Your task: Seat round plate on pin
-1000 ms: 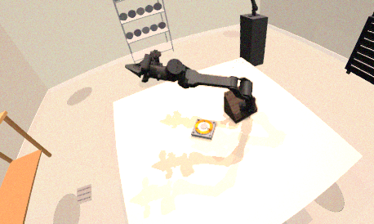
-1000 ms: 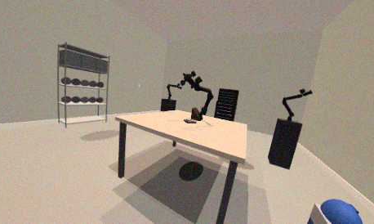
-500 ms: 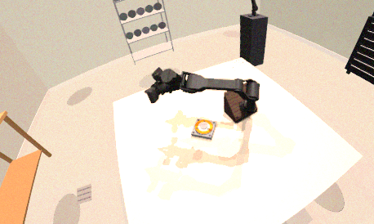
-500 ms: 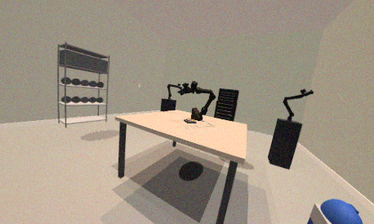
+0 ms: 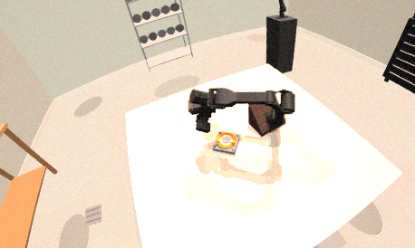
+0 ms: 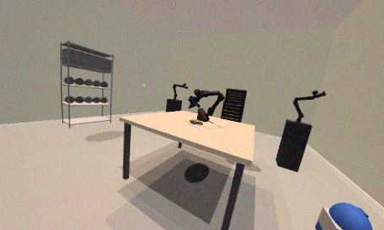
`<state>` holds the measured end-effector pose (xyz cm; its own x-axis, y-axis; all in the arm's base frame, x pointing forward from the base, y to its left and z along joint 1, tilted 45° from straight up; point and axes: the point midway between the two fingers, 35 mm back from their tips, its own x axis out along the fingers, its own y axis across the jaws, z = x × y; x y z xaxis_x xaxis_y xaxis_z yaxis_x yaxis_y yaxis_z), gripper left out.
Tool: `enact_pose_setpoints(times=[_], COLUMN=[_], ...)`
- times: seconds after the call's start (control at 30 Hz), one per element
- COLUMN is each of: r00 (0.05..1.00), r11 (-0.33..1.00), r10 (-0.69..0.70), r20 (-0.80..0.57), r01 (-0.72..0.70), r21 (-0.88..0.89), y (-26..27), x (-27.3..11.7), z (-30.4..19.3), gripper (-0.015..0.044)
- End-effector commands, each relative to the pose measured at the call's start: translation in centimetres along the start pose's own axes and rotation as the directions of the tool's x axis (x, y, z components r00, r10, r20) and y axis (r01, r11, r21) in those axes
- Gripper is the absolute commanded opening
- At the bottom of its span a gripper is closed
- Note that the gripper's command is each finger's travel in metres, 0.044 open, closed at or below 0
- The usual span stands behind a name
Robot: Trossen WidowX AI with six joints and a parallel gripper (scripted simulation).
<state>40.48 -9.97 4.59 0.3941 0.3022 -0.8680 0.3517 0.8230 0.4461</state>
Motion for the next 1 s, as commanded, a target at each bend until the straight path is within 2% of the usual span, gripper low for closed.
enact_pose_setpoints(times=[0.0, 0.13, 0.3, 0.37, 0.7, 0.97], r00=[0.972, 0.898, 0.806, 0.793, 0.794, 0.794], r11=[0.988, 0.949, 0.905, 0.887, 0.887, 0.887], r10=[0.059, 0.132, 0.193, 0.216, 0.216, 0.217], r20=[-0.227, -0.42, -0.56, -0.569, -0.569, -0.569], r01=[-0.09, -0.237, -0.367, -0.403, -0.403, -0.404], r21=[-0.129, -0.208, -0.216, -0.226, -0.226, -0.226], y=[0.8, 1.8, 2.9, 3.2, 3.3, 4.1], x=[0.1, -1.1, -2.6, -3.0, -2.9, -0.1], z=[-6.8, -12.8, -17.6, -18.0, -18.0, -19.9], gripper=[0.0, 0.0, 0.0, 0.0, 0.0, 0.0])
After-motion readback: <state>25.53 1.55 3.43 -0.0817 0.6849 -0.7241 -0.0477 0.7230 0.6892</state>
